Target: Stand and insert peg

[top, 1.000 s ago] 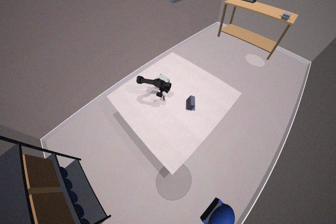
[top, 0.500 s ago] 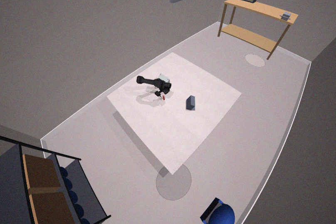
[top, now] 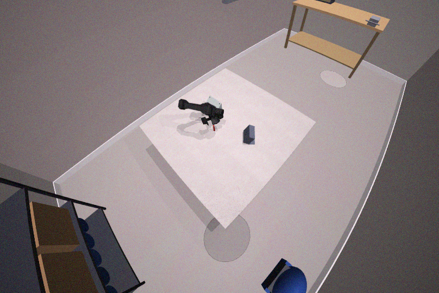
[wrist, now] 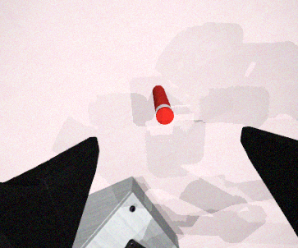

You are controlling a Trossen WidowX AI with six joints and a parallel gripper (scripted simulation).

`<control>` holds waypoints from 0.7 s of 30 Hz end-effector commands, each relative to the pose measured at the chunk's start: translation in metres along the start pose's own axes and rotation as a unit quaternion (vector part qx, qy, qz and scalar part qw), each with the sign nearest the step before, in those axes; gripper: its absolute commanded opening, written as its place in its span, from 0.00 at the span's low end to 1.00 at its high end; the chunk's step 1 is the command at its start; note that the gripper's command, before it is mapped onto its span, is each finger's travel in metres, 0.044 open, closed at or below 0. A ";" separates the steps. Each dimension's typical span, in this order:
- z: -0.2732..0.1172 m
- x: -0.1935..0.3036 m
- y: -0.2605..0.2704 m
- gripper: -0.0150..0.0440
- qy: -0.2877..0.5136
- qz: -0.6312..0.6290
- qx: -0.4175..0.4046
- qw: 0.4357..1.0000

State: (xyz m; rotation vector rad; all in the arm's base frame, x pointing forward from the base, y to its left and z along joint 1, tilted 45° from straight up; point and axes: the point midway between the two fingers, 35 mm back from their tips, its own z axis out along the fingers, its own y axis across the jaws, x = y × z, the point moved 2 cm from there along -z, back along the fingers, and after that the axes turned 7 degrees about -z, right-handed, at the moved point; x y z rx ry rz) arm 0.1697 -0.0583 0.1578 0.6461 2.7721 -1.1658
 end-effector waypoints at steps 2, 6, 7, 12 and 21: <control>0.001 0.000 0.000 1.00 -0.002 0.071 0.000 0.998; 0.002 0.000 0.000 1.00 -0.002 0.122 0.000 0.993; 0.002 0.000 0.000 1.00 -0.002 0.134 0.000 0.991; 0.003 0.000 0.000 1.00 -0.002 0.198 0.000 0.980; 0.004 0.000 0.000 1.00 -0.002 0.310 0.000 0.951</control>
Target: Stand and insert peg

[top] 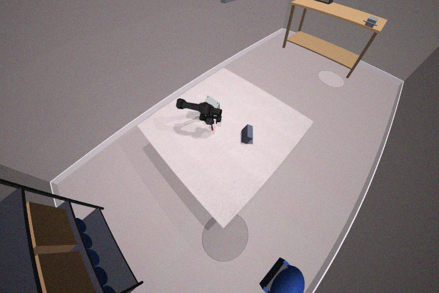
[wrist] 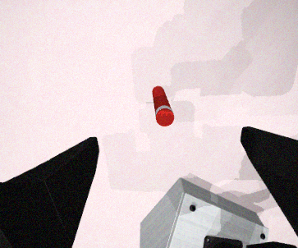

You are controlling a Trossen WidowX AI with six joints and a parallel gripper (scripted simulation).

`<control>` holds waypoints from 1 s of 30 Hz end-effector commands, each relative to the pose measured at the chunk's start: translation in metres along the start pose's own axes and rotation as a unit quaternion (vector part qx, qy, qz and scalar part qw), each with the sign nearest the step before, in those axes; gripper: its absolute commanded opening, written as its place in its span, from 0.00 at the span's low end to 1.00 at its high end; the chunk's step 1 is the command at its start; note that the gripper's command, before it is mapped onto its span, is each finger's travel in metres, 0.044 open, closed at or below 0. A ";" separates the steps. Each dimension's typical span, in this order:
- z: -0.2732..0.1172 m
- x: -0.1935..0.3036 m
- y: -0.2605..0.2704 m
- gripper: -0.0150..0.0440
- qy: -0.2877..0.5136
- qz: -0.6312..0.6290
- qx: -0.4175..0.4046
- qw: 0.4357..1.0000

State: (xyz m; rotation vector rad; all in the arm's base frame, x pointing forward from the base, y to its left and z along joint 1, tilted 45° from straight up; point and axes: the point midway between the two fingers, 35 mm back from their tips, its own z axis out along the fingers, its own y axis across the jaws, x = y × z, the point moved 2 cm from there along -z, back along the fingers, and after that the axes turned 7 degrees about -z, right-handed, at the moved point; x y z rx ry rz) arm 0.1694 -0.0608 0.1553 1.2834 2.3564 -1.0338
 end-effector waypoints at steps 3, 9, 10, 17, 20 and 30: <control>0.001 0.000 0.000 1.00 -0.002 0.083 -0.001 0.997; 0.002 0.000 0.000 1.00 -0.002 0.160 -0.001 0.987; 0.002 0.000 0.000 1.00 -0.002 0.173 -0.001 0.985; 0.004 0.000 0.000 1.00 -0.002 0.260 -0.001 0.966; 0.004 0.000 0.000 1.00 -0.001 0.297 -0.001 0.955; 0.006 0.000 0.000 1.00 -0.001 0.417 -0.001 0.909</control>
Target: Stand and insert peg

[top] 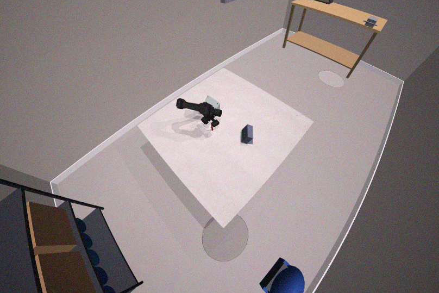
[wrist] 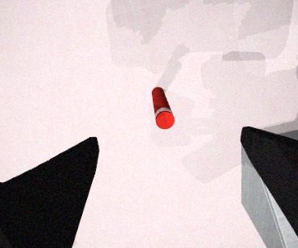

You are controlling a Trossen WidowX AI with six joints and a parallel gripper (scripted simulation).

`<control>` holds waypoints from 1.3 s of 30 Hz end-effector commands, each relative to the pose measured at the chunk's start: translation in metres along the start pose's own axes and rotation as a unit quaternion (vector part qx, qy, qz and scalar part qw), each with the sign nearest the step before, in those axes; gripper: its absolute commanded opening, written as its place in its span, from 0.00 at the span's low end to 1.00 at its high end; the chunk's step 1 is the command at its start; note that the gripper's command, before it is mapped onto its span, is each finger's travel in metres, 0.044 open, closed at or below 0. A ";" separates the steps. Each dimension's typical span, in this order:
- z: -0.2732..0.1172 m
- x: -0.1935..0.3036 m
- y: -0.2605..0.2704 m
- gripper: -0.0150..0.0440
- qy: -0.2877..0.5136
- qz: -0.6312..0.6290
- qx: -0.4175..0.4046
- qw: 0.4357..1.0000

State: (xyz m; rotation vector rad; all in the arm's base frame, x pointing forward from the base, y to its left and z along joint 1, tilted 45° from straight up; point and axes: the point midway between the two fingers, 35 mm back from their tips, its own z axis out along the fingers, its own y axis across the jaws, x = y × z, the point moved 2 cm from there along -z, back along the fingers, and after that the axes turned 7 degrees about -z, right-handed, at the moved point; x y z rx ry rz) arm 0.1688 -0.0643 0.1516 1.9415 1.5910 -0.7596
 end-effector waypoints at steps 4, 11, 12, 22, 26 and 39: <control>0.001 0.000 0.000 1.00 -0.001 0.096 -0.002 0.995; 0.003 0.000 0.000 1.00 -0.001 0.185 -0.002 0.983; 0.003 0.000 0.000 1.00 -0.001 0.198 -0.002 0.980; 0.004 0.000 0.000 1.00 -0.001 0.322 -0.002 0.947; 0.005 0.000 0.000 1.00 -0.001 0.370 -0.002 0.929; 0.007 0.000 0.000 1.00 -0.001 0.423 -0.002 0.906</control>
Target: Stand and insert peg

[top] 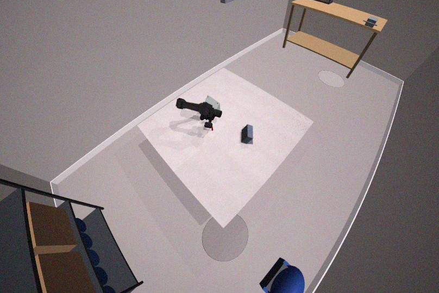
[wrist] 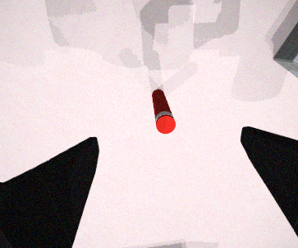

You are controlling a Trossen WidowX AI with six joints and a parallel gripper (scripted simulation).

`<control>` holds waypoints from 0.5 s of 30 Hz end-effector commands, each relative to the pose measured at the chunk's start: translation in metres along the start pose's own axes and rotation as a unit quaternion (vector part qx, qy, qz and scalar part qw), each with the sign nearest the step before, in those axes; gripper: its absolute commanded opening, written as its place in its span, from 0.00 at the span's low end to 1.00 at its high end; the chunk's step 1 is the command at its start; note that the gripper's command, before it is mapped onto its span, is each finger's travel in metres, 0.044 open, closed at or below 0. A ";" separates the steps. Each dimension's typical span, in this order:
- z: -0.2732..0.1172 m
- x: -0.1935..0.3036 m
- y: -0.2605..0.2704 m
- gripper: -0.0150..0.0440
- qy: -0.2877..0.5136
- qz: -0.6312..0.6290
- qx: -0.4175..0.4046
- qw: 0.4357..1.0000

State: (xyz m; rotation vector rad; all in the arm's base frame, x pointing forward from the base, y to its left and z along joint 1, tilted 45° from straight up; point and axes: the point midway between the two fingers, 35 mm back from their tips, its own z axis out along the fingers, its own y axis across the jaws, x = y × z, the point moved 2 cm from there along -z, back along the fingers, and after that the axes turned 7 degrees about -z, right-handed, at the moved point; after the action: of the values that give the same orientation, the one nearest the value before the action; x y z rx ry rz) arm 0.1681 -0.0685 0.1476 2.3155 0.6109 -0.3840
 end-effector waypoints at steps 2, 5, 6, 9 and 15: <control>0.003 0.000 0.000 1.00 0.001 0.008 -0.001 1.000; 0.007 0.001 0.001 1.00 0.001 0.008 -0.001 1.000; 0.009 0.001 0.001 1.00 0.002 0.008 -0.001 1.000; 0.014 0.002 0.001 1.00 0.002 0.008 0.000 1.000; 0.024 0.002 0.001 1.00 0.003 0.008 0.000 1.000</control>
State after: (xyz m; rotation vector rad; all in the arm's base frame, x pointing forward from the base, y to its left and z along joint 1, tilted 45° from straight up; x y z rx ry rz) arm 0.1690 -0.0809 0.1346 2.3251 0.5886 -0.3682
